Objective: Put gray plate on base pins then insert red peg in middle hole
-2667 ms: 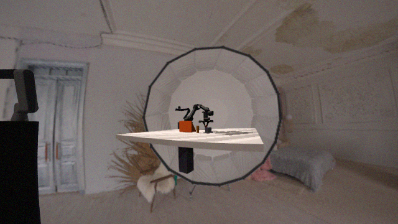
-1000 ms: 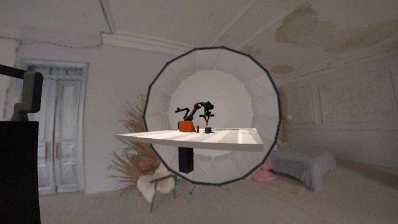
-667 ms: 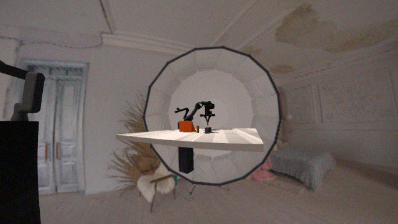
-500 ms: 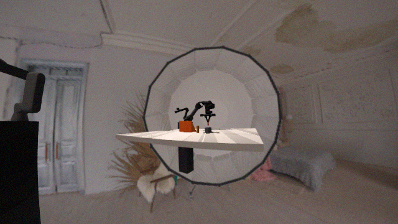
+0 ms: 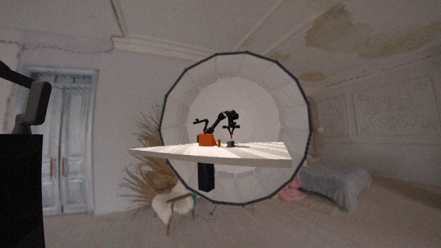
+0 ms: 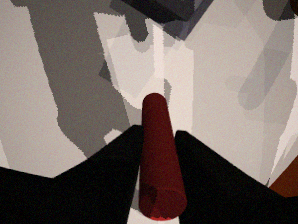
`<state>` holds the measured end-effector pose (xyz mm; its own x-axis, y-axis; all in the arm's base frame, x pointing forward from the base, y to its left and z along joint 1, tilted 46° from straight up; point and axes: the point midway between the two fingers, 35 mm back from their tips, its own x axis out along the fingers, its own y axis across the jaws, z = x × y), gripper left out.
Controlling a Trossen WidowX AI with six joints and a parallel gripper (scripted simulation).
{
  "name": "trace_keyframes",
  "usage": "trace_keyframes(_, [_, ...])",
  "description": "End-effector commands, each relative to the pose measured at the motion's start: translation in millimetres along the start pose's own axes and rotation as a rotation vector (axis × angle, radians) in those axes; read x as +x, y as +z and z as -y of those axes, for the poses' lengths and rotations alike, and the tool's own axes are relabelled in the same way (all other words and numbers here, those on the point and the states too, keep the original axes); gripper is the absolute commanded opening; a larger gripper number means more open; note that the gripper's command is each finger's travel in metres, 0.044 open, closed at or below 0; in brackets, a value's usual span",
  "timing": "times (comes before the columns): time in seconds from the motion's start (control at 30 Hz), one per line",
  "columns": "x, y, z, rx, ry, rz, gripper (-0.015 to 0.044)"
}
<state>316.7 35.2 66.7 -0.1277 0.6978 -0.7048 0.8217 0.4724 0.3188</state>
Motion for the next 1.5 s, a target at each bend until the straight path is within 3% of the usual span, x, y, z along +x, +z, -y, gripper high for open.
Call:
trace_keyframes(0.0, [0, 16, 0, -0.006, -0.006, 0.003, 0.0])
trace_keyframes(0.9, [6, 98, 16, 0.005, -0.007, -0.006, 0.0])
trace_keyframes(1.47, [6, 100, 17, 0.005, -0.007, -0.007, 0.0])
